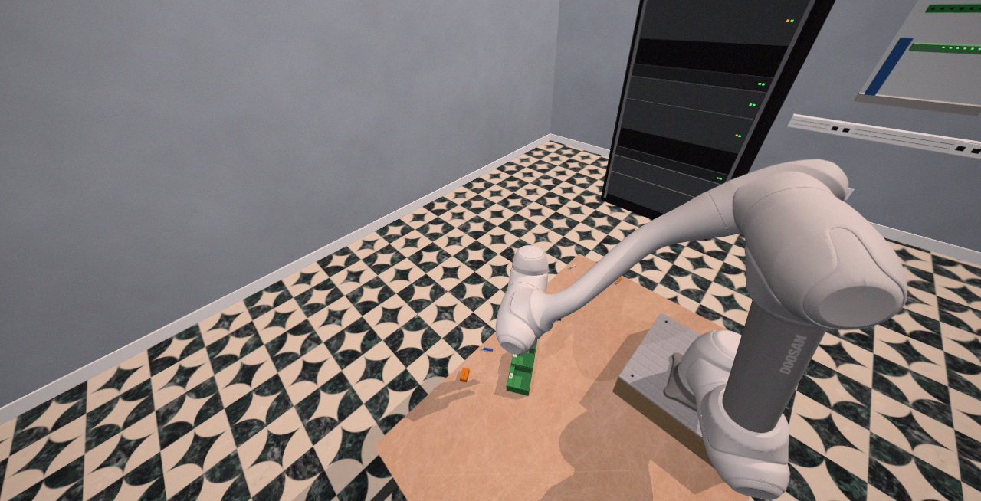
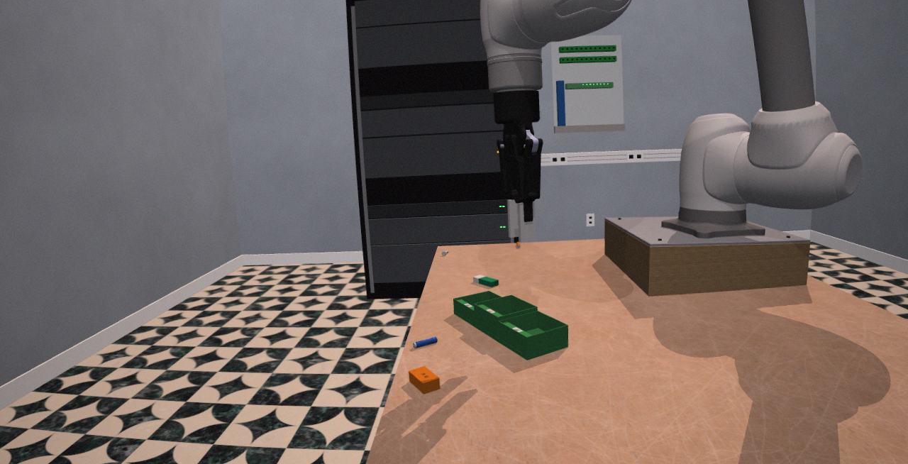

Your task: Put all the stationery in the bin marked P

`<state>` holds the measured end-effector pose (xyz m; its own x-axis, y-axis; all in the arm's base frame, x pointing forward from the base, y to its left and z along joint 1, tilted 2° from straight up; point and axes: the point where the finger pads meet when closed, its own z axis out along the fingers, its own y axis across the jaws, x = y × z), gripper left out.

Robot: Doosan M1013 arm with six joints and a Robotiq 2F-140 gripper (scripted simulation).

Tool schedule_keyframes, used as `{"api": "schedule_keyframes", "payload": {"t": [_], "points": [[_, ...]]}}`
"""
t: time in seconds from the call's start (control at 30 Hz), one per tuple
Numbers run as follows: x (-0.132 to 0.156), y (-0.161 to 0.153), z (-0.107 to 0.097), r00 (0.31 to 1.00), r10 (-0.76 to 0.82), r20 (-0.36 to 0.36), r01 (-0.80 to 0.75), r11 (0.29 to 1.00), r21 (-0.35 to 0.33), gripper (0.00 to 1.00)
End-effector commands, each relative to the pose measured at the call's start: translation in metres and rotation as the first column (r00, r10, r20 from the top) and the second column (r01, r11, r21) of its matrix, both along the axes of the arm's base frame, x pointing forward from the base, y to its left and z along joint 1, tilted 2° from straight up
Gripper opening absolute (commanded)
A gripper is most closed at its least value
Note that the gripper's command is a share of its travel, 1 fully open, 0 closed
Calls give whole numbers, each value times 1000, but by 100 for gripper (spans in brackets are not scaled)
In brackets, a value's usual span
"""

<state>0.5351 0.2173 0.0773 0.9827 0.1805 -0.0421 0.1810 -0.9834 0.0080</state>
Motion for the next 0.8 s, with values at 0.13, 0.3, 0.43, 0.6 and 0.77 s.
{"api": "schedule_keyframes", "payload": {"t": [0.13, 0.3, 0.43, 0.6, 0.77], "points": [[2, -49, -14, 955, -298, 11, 298, 954, -12, 31], [3, -89, -26, 895, -445, 14, 445, 895, -14, 31], [4, -121, -35, 820, -572, 18, 572, 820, -17, 31], [5, -161, -47, 702, -712, 23, 712, 702, -20, 31], [5, -185, -54, 584, -811, 28, 812, 584, -22, 31]]}}
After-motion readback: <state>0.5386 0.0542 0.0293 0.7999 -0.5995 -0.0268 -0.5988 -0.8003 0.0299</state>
